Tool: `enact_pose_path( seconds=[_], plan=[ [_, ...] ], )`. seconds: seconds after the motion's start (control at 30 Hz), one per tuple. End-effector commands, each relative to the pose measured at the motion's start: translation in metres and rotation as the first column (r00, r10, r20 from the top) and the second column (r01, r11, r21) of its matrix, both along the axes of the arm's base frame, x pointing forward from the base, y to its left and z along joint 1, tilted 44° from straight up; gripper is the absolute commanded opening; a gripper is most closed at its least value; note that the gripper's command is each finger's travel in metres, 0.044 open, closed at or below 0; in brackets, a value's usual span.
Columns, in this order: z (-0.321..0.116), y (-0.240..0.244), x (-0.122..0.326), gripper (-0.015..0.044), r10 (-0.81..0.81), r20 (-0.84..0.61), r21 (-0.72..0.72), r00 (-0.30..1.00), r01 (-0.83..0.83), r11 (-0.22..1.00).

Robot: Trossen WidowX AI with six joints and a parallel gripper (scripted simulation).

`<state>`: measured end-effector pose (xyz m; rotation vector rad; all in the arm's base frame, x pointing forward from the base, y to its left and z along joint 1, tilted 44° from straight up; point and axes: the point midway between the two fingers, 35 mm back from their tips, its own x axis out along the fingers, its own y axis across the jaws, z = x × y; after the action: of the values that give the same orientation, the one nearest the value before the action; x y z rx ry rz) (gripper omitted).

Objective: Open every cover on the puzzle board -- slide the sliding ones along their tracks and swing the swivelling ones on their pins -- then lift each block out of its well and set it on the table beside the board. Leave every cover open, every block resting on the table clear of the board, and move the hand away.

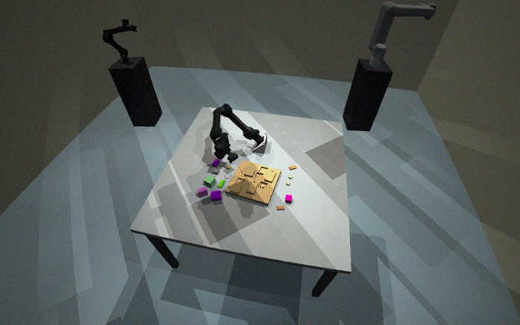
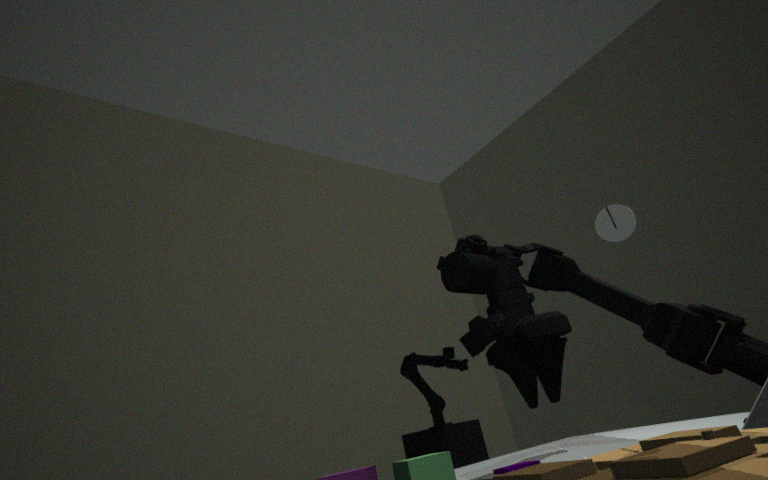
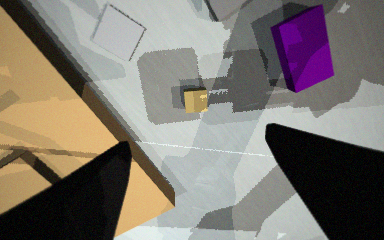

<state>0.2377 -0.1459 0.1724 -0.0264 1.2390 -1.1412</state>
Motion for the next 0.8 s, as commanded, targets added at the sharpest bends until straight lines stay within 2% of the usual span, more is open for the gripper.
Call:
enact_pose_path(
  seconds=[0.0, 0.37, 0.77],
  plan=[
    [-0.005, 0.006, 0.014, 0.0282, 0.04, -0.039, 0.009, 0.998, -0.039, 0.999],
    [-0.03, 0.035, 0.06, 0.0, 0.196, -0.167, 0.049, 0.966, -0.19, 0.98],
    [-0.069, 0.07, 0.104, 0.0, 0.327, -0.259, 0.115, 0.909, -0.307, 0.945]
  ],
)
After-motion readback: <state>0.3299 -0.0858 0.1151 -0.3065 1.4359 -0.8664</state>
